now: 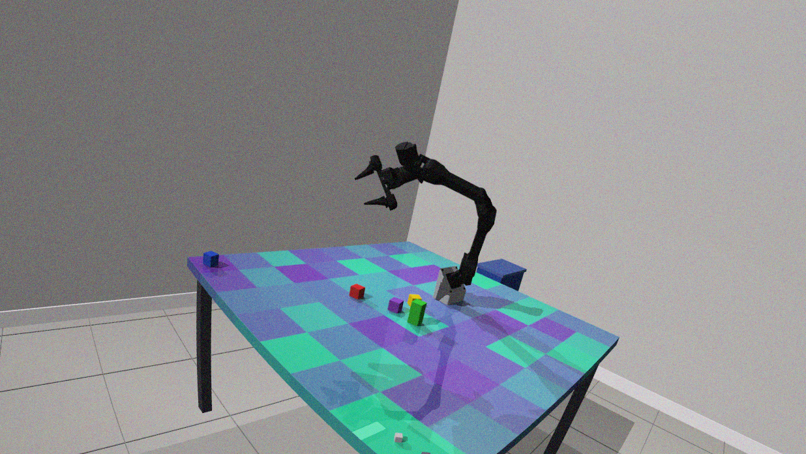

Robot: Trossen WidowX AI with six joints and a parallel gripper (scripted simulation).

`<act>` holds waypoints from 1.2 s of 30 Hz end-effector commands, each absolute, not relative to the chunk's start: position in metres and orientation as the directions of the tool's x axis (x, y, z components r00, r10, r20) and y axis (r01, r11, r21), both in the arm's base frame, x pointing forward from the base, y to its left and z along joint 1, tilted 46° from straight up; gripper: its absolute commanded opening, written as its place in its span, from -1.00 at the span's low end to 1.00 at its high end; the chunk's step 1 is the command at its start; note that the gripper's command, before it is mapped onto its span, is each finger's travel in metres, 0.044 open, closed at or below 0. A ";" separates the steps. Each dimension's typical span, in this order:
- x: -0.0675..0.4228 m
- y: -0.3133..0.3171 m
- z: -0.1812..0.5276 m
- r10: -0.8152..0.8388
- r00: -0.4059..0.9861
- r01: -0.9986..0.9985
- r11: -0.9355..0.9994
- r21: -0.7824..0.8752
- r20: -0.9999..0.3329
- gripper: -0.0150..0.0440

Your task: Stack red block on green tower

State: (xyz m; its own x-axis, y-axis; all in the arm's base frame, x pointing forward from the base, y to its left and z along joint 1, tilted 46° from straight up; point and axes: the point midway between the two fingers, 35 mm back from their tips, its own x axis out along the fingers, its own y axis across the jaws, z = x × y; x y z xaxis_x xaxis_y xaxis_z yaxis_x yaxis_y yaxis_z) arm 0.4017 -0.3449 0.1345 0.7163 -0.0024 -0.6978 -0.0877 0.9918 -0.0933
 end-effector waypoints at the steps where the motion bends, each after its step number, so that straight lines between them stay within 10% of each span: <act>1: 0.405 -0.313 0.084 0.147 0.616 -0.178 0.983 0.044 -0.774 1.00; 18: 0.357 -0.162 -0.057 0.699 0.040 -0.285 0.693 0.662 -0.714 1.00; 36: 0.362 -0.138 -0.089 0.704 0.035 -0.284 0.688 0.668 -0.710 1.00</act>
State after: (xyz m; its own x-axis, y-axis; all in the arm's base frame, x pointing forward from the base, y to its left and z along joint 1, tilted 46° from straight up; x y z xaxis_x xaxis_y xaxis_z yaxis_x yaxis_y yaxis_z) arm 0.3630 -0.1557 -0.0756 0.0488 0.6949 -0.7174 -0.2875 0.6977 0.6562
